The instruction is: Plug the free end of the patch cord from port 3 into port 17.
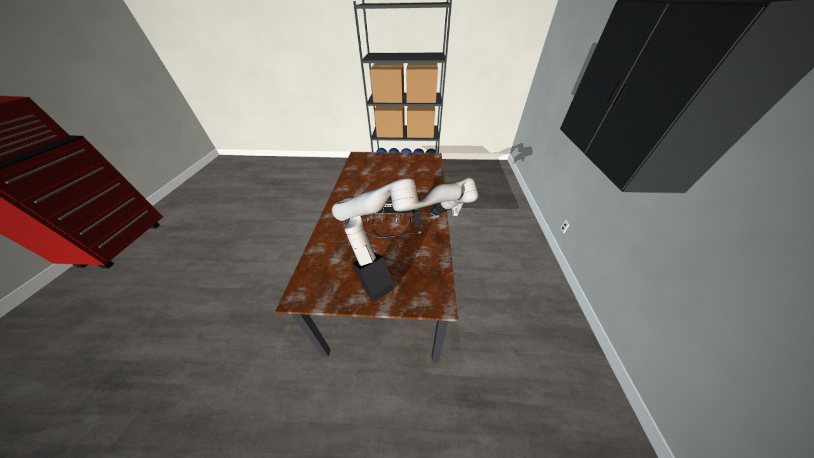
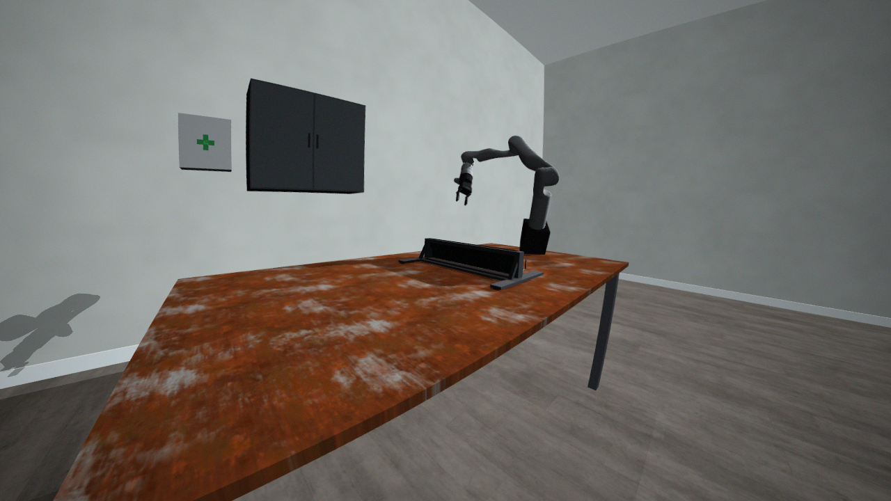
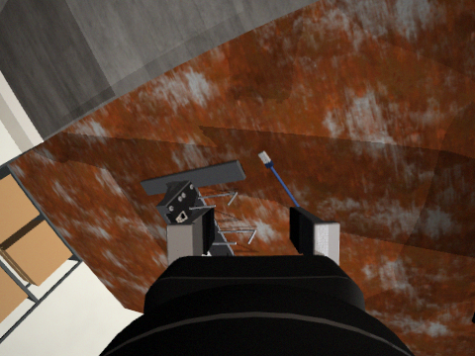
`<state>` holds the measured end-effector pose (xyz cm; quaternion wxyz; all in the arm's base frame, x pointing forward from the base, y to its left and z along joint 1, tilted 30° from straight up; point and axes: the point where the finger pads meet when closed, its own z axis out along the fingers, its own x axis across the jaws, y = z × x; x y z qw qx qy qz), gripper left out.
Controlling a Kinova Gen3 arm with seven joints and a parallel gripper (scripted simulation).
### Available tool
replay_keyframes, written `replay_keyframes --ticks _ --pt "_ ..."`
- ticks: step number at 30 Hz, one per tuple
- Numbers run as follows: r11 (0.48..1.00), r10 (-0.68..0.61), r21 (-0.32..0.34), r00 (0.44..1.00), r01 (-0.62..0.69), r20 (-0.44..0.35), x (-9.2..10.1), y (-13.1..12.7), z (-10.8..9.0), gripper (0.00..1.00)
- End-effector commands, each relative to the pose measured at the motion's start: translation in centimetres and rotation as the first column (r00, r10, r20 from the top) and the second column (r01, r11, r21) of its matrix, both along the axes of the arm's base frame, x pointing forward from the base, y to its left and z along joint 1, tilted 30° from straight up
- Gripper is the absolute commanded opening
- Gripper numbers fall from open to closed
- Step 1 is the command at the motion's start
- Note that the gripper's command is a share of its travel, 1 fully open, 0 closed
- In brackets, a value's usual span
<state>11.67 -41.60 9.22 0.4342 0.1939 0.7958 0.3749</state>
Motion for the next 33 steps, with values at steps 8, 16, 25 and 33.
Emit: replay_keyframes --ticks 8,16,25,33 --pt "1.000 -0.001 -0.001 1.000 0.001 0.000 0.0 -0.1 0.1 1.00" --pt "1.000 -0.001 -0.001 1.000 0.001 0.000 0.0 -0.1 0.1 1.00" --pt "1.000 0.011 -0.011 0.999 -0.012 -0.035 1.0 0.2 -0.6 1.00" --pt "0.996 0.056 -0.060 0.985 -0.066 -0.166 4.6 1.2 -3.1 1.00"
